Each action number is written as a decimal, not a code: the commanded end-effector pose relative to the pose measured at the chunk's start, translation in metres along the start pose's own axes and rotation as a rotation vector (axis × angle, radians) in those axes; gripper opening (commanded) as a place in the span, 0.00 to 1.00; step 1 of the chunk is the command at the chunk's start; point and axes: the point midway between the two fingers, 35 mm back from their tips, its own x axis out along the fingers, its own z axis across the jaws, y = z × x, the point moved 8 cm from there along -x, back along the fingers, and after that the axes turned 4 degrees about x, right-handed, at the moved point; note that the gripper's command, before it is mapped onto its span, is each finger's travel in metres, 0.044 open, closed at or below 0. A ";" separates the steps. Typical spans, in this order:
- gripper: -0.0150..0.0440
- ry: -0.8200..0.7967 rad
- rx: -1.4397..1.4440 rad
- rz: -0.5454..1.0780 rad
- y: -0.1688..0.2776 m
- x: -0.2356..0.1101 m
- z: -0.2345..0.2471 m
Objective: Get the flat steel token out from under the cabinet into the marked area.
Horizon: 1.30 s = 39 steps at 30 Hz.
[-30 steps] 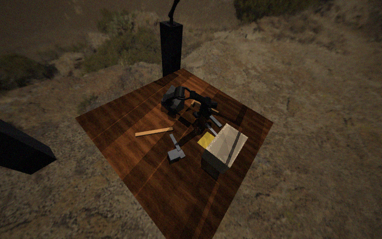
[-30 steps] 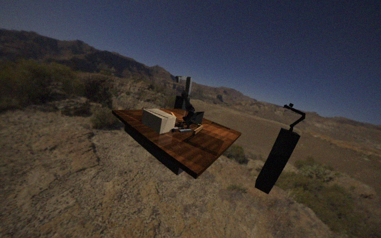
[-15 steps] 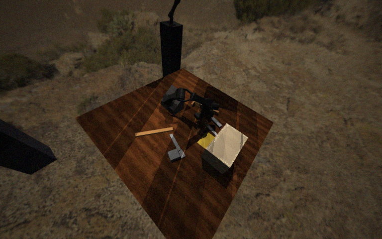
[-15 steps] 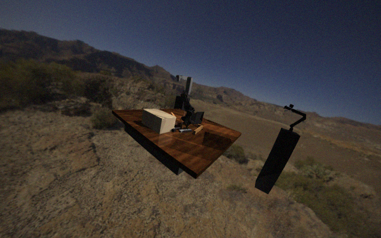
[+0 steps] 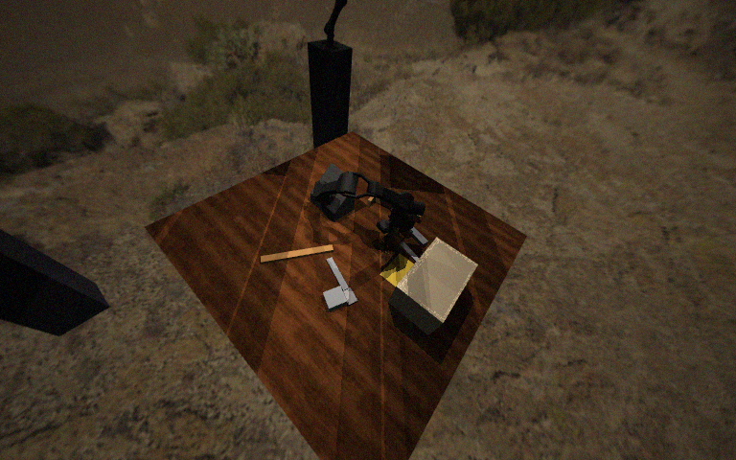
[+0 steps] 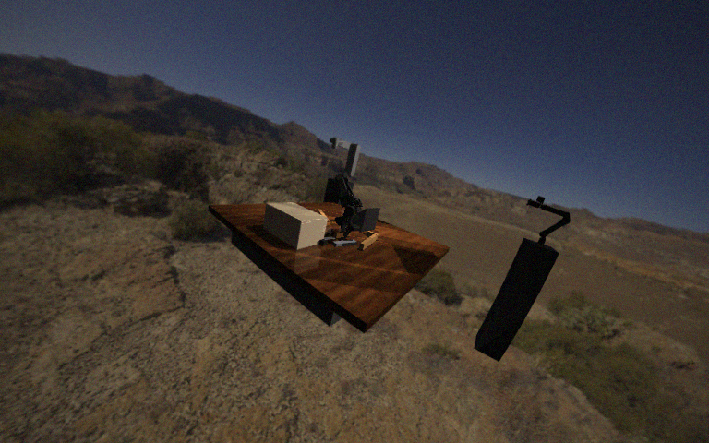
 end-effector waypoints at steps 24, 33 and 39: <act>0.25 -0.003 0.004 0.000 -0.034 -0.001 0.003; 0.25 -0.003 0.004 -0.001 -0.044 -0.001 0.003; 0.25 -0.003 0.004 -0.001 -0.050 -0.001 0.004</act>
